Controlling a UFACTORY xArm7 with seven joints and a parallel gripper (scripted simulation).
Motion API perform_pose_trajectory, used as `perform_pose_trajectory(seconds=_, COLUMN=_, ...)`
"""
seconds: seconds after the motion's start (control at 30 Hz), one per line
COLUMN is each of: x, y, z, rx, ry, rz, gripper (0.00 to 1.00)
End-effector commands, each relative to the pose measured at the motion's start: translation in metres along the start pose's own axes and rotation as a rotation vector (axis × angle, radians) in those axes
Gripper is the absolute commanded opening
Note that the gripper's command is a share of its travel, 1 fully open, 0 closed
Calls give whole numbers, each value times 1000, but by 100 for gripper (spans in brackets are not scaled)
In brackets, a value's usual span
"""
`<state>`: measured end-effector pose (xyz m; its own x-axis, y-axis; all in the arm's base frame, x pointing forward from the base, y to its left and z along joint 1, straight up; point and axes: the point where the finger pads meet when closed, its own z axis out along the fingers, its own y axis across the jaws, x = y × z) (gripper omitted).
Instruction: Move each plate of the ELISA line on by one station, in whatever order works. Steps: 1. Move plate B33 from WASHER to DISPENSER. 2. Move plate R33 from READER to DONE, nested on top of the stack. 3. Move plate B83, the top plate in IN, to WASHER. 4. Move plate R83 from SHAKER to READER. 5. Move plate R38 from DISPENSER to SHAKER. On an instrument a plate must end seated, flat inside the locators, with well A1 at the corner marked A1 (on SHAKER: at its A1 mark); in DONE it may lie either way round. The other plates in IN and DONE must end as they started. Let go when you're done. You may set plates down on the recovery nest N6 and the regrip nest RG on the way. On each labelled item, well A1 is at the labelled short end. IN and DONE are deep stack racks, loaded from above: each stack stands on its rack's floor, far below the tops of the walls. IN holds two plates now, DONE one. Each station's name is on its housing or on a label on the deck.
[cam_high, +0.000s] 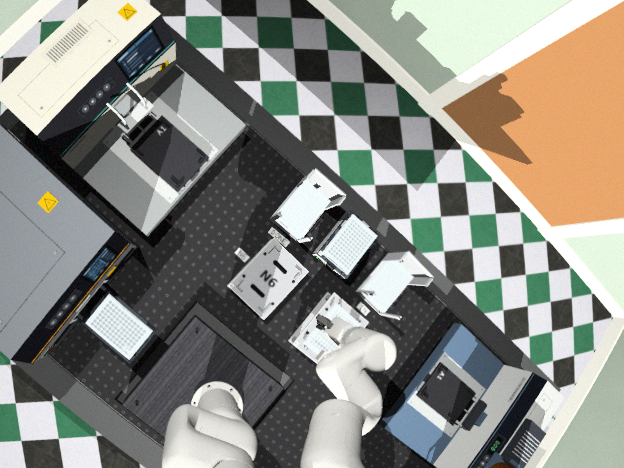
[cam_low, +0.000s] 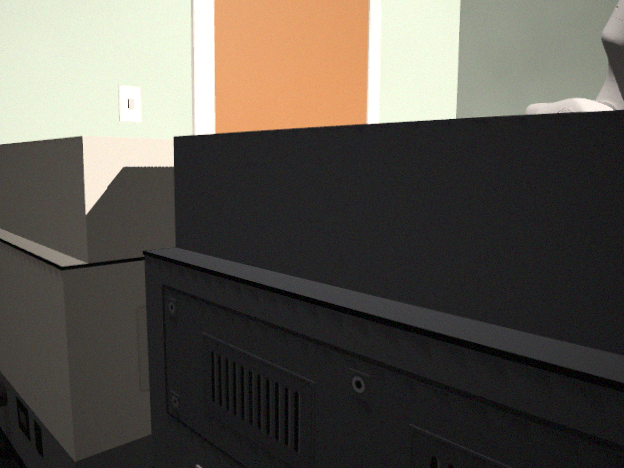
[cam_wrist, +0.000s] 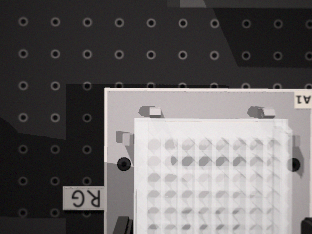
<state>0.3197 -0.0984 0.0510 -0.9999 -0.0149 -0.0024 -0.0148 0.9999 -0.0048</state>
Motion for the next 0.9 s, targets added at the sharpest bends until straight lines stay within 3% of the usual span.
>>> perform_pose_trajectory(seconds=0.0, x=-1, y=0, z=0, rx=1, ry=-3, rz=0, gripper=100)
perform_pose_trajectory(seconds=0.87, x=-1, y=0, z=7, rx=1, ry=-3, rz=0, gripper=100)
